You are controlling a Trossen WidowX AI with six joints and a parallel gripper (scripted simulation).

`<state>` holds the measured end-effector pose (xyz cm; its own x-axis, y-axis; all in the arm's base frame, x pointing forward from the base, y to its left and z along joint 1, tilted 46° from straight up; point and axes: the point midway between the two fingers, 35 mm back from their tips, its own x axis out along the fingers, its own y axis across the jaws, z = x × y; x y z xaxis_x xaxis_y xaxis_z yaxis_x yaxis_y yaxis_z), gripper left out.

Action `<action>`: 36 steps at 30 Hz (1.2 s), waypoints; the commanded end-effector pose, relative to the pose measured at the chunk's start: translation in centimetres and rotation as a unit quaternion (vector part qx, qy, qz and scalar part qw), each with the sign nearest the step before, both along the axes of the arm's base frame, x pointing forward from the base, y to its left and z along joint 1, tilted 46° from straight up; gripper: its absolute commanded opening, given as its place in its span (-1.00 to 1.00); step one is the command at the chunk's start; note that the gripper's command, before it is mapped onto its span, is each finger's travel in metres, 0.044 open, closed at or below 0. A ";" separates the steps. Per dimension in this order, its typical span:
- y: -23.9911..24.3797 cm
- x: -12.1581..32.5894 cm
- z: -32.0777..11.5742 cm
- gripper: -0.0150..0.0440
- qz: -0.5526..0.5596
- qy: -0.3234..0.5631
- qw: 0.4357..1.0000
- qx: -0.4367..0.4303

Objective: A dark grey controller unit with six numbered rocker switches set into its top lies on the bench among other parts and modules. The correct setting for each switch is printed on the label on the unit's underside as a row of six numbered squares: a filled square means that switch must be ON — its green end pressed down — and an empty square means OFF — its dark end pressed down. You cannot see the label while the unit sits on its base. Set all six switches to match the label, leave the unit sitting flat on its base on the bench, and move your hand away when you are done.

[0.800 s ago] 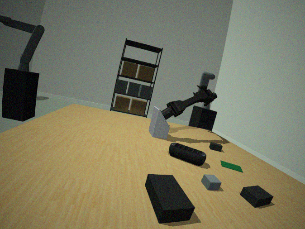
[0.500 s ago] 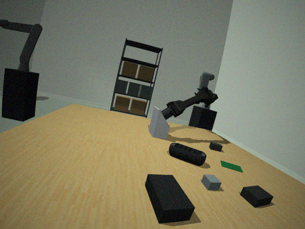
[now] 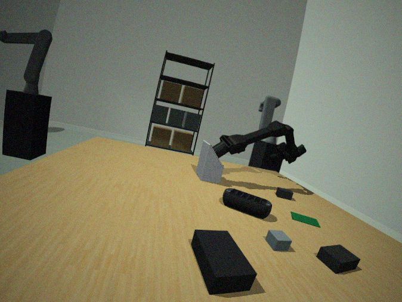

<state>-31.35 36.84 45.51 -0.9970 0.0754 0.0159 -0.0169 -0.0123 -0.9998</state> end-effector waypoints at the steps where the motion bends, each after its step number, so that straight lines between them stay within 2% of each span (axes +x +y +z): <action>1: 3.4 5.6 -1.0 -0.49 -0.083 0.010 0.989 -0.121; 8: 7.6 16.7 -3.3 -0.49 -0.226 0.075 0.914 -0.330; 16: 8.5 30.2 -6.5 -0.49 -0.353 0.218 0.745 -0.523; 22: 6.4 39.8 -9.3 -0.49 -0.408 0.355 0.575 -0.614; 27: 2.9 47.1 -12.8 -0.49 -0.422 0.475 0.406 -0.657; 36: -6.2 56.9 -21.2 -0.49 -0.344 0.673 0.068 -0.651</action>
